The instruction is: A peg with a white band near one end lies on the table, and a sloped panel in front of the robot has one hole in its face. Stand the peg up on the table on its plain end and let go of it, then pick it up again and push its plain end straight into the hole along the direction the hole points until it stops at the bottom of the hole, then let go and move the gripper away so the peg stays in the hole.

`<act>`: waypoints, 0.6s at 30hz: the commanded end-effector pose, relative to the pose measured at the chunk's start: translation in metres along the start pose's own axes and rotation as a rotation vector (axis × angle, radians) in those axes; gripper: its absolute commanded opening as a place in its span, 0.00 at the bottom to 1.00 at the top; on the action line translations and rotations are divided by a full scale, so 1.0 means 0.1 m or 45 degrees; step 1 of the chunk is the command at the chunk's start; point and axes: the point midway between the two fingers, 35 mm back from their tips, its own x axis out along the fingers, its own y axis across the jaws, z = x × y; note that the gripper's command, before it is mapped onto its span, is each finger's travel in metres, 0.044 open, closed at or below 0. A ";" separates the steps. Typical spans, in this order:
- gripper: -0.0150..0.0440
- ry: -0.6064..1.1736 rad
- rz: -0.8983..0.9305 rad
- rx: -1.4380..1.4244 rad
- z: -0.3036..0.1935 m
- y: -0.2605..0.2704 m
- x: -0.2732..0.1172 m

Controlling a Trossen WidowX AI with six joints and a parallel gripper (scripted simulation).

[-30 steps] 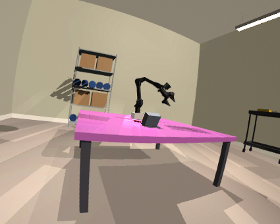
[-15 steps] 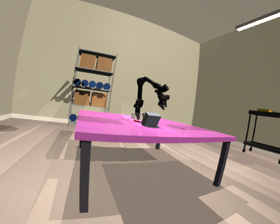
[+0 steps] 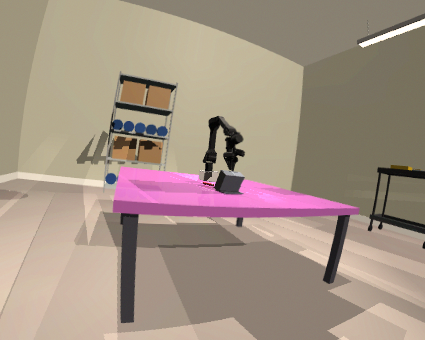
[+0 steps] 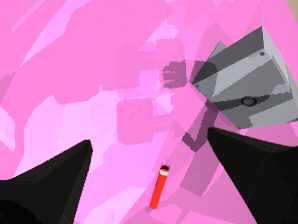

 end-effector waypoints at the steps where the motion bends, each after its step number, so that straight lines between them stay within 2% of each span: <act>1: 1.00 0.107 0.034 0.169 -0.37 -0.19 0.06; 9: 1.00 0.271 0.113 0.430 -1.01 -0.37 0.14; 18: 1.00 0.275 0.115 0.436 -1.03 -0.37 0.18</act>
